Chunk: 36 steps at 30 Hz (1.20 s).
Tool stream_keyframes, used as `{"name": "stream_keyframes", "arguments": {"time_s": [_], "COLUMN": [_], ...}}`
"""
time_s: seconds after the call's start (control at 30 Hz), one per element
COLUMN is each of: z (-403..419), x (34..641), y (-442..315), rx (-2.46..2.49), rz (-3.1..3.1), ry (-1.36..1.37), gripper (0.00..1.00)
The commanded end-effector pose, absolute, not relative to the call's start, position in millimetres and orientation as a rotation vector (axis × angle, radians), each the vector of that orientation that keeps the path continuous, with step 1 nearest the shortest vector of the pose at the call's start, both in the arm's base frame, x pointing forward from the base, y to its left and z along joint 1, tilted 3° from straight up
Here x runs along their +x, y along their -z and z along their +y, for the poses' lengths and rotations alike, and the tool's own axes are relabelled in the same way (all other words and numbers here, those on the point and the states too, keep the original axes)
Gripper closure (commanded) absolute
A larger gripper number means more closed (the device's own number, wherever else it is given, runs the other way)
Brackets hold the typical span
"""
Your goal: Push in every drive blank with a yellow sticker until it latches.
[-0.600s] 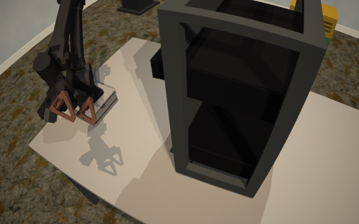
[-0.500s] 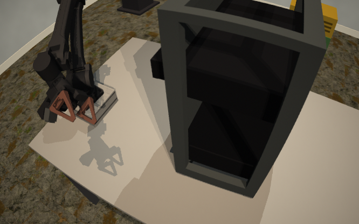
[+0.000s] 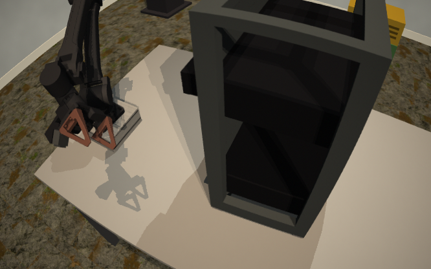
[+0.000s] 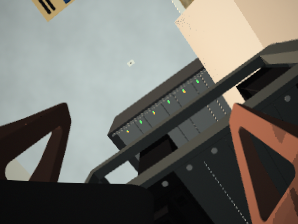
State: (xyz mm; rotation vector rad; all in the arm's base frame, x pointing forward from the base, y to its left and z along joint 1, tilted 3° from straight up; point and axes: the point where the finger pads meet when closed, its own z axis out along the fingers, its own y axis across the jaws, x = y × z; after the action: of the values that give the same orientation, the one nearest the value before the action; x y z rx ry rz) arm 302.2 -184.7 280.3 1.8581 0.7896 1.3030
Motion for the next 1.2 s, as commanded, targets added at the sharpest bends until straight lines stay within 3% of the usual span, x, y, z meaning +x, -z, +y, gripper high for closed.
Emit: {"name": "stream_keyframes", "arguments": {"time_s": [0.0,0.7,1.07,1.1,1.17], "z": [-188,-172,-94,-79,-64], "x": [305,301,281,276,271], "y": [-303,-286,-312,-358,-362], "rx": [1.812,1.823,1.583,1.467,1.423], "rz": [0.790,0.829,1.015,1.028,1.055], "ry": [-1.308,-1.303,-1.321,-1.332,-1.335], "gripper": [0.00,0.00,0.00,0.00,0.00]}}
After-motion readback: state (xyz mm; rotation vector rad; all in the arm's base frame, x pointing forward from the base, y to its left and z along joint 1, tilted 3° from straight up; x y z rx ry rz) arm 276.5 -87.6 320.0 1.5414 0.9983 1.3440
